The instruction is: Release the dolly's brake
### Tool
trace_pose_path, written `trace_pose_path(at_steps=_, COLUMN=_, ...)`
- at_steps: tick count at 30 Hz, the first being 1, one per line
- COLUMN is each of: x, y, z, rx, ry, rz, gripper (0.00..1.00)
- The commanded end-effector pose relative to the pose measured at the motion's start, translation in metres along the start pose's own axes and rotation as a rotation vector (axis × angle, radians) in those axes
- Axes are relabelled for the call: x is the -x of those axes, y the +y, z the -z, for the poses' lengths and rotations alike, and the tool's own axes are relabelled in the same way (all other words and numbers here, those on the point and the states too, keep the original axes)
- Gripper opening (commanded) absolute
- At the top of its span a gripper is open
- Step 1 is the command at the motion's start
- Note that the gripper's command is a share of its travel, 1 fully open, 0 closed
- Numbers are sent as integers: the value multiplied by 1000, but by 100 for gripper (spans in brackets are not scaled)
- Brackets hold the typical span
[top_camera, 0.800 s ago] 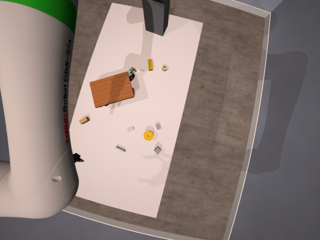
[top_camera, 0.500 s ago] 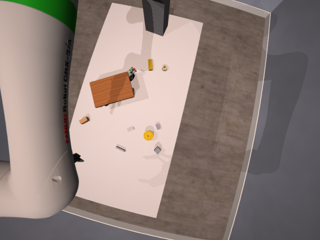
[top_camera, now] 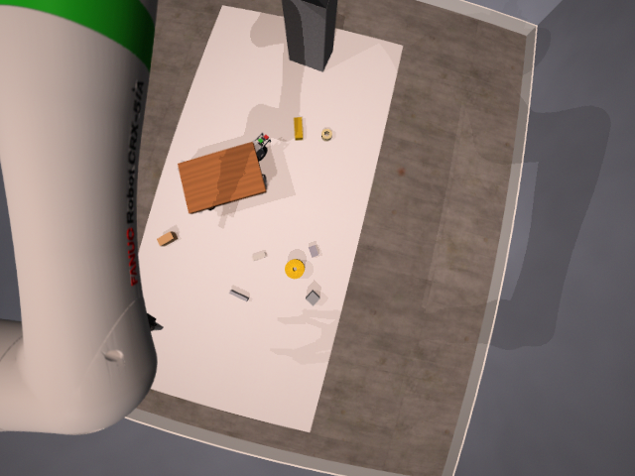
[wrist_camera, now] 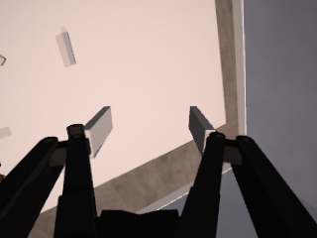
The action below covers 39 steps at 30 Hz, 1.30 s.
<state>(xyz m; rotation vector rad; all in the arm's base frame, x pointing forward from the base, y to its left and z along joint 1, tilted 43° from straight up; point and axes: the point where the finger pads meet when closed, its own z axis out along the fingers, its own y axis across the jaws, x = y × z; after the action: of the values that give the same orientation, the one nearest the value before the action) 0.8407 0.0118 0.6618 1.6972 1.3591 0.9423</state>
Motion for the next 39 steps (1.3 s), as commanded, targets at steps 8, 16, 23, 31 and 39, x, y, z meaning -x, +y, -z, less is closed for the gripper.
trace_pose_path(at_steps=8, x=-10, y=8, z=-15, rx=-9, ry=-25, rz=1, gripper=0)
trace_pose_path(at_steps=16, x=-16, y=6, z=-28, rx=-18, ry=-45, rz=-2, gripper=0)
trace_pose_path(at_steps=23, x=-19, y=0, z=-34, rx=-25, ry=-56, rz=-4, gripper=0)
trace_pose_path(at_steps=31, x=-21, y=-4, z=-38, rx=-29, ry=-62, rz=-6, gripper=0)
trace_pose_path(at_steps=39, x=-21, y=-4, z=-38, rx=-29, ry=-62, rz=-6, gripper=0)
